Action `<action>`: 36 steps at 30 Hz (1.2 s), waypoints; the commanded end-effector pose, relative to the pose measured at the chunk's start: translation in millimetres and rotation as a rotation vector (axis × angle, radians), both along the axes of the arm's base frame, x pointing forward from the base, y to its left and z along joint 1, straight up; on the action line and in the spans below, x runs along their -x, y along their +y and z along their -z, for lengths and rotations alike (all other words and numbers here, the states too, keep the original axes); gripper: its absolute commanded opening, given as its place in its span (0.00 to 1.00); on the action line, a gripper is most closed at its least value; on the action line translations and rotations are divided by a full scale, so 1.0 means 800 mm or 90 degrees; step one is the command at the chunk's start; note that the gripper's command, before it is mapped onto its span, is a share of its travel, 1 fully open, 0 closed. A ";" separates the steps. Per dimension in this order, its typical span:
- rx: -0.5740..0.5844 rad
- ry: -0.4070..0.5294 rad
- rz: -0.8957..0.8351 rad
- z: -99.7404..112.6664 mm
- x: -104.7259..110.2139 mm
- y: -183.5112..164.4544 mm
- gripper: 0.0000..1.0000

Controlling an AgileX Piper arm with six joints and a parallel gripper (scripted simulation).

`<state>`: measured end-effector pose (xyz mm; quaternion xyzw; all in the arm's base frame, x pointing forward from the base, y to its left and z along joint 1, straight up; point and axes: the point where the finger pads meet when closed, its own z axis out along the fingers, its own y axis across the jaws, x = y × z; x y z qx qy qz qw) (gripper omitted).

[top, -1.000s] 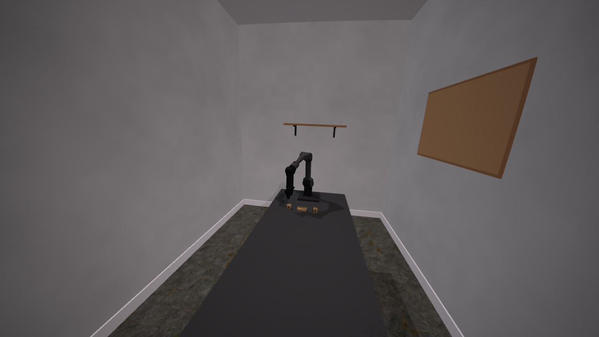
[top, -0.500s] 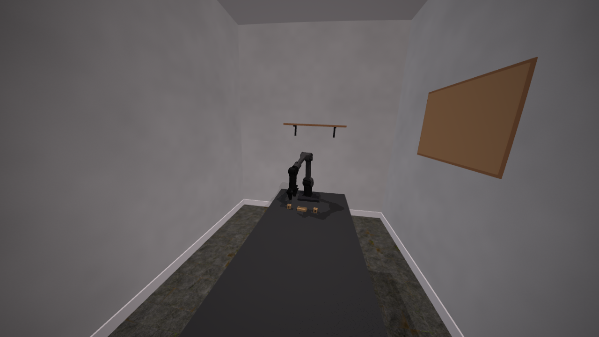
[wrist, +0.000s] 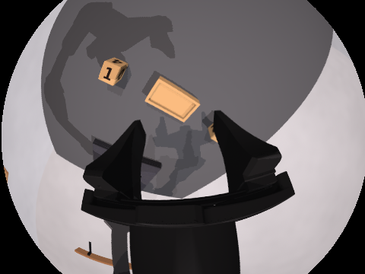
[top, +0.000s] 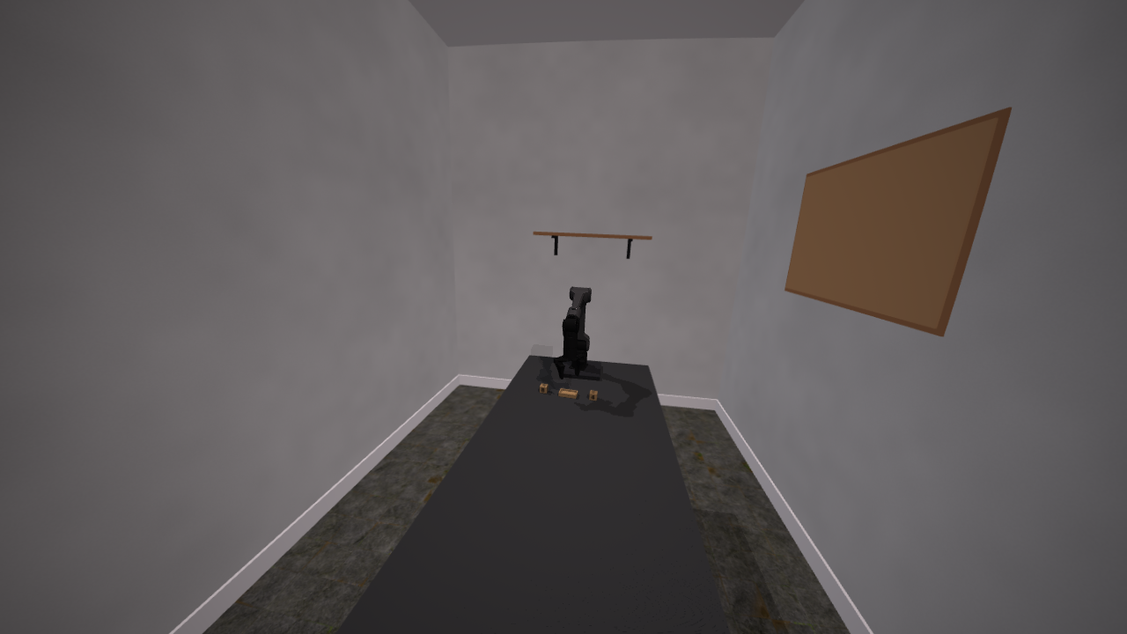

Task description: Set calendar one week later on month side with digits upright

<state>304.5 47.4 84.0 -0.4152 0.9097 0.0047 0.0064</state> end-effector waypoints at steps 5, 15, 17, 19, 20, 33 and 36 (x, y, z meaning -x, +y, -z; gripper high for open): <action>0.007 0.003 0.212 0.004 0.012 0.058 1.00; 0.005 0.004 0.406 0.006 0.031 0.108 1.00; 0.004 0.004 0.435 0.006 0.034 0.116 1.00; 0.004 0.004 0.457 0.006 0.037 0.121 1.00; 0.004 0.004 0.465 0.006 0.038 0.123 1.00; 0.003 0.004 0.483 0.006 0.040 0.127 0.62; 0.003 0.004 0.483 0.006 0.040 0.127 0.62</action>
